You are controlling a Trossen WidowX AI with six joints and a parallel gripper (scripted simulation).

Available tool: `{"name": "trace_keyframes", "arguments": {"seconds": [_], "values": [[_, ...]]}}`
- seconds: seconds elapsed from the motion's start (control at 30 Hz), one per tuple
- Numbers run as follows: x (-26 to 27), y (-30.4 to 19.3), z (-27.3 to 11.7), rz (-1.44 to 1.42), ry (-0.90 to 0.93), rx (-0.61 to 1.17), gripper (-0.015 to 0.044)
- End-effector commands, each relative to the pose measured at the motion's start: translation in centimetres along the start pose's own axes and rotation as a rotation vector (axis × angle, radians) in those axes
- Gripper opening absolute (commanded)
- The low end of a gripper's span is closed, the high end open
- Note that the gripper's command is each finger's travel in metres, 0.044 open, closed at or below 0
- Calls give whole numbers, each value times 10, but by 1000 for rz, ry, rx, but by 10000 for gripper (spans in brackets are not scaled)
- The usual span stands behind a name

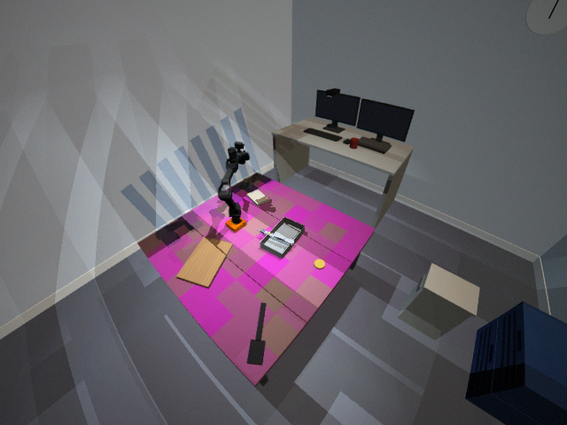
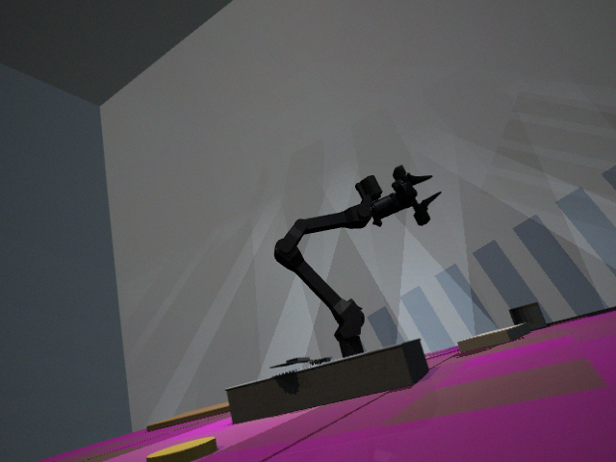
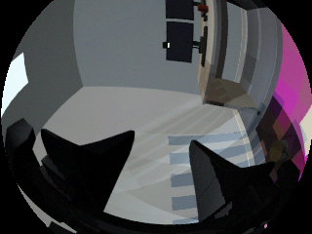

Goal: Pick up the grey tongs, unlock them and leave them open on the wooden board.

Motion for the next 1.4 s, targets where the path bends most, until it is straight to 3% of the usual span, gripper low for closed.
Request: {"name": "trace_keyframes", "arguments": {"seconds": [0.0,0.33,0.6,1.03,1.37], "values": [[-32,38,24,-411,-230,-127,260],[-77,107,33,-834,-608,-194,260],[-118,174,21,-1208,-1019,-52,260],[-170,254,-24,-1548,-1500,565,260],[-201,301,-75,-1594,-1593,1245,260]]}}
Point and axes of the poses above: the point midway between the two fingers, 35 mm back from their tips, its own z axis out along the fingers, its own x axis across the jaws, y = z × x, the point moved 10 cm from there along -z, back along the fingers, and after that the axes turned 14 degrees about -z, right-handed, at the moved point
